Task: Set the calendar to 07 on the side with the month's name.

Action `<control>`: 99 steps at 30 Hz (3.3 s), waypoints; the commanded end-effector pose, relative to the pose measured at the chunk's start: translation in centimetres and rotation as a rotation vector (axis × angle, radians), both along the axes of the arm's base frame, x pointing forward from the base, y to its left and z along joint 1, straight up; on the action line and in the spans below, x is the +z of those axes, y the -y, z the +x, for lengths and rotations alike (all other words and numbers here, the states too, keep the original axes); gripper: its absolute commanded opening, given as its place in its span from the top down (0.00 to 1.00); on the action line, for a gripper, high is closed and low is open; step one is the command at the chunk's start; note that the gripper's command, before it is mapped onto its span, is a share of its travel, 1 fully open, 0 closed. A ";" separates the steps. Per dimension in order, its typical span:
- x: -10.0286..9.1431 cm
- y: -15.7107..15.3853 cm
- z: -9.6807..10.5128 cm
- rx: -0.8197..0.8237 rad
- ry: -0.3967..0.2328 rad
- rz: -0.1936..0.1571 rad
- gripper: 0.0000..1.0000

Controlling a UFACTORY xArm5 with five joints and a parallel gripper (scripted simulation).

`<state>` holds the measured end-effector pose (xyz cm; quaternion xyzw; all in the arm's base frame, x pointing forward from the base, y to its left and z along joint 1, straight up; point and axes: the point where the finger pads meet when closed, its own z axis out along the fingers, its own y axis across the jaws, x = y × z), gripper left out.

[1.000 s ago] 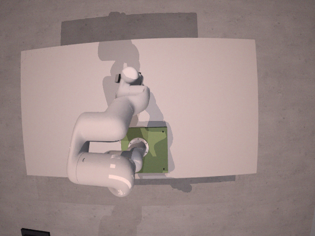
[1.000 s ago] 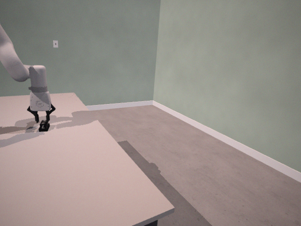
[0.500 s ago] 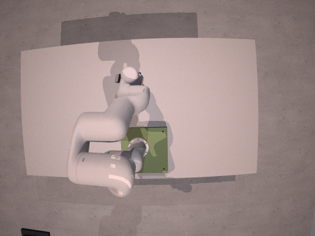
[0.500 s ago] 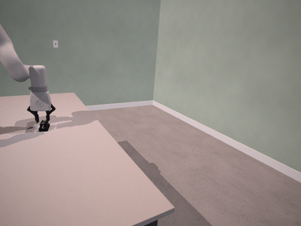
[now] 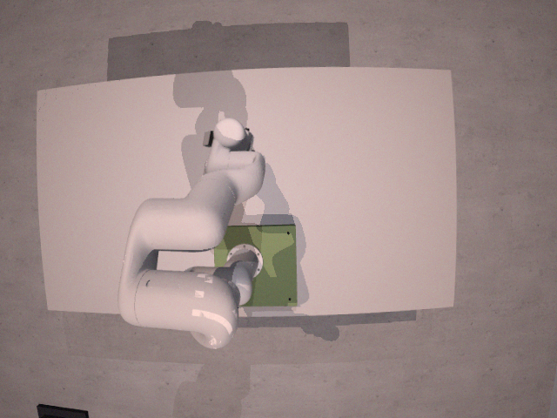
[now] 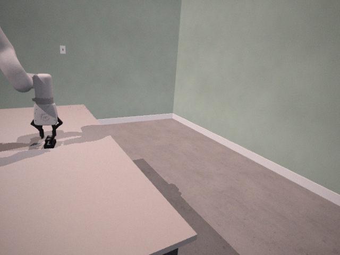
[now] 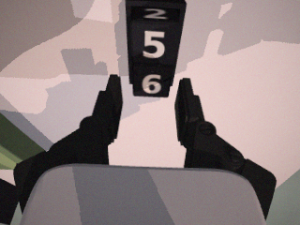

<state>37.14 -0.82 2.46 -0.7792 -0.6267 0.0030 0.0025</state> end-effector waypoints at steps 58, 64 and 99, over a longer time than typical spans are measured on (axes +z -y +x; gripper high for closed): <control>-2.7 0.0 0.1 0.000 0.003 0.000 0.51; -2.7 0.0 0.1 0.000 0.003 0.000 0.51; -2.7 0.0 0.1 0.000 0.003 0.000 0.71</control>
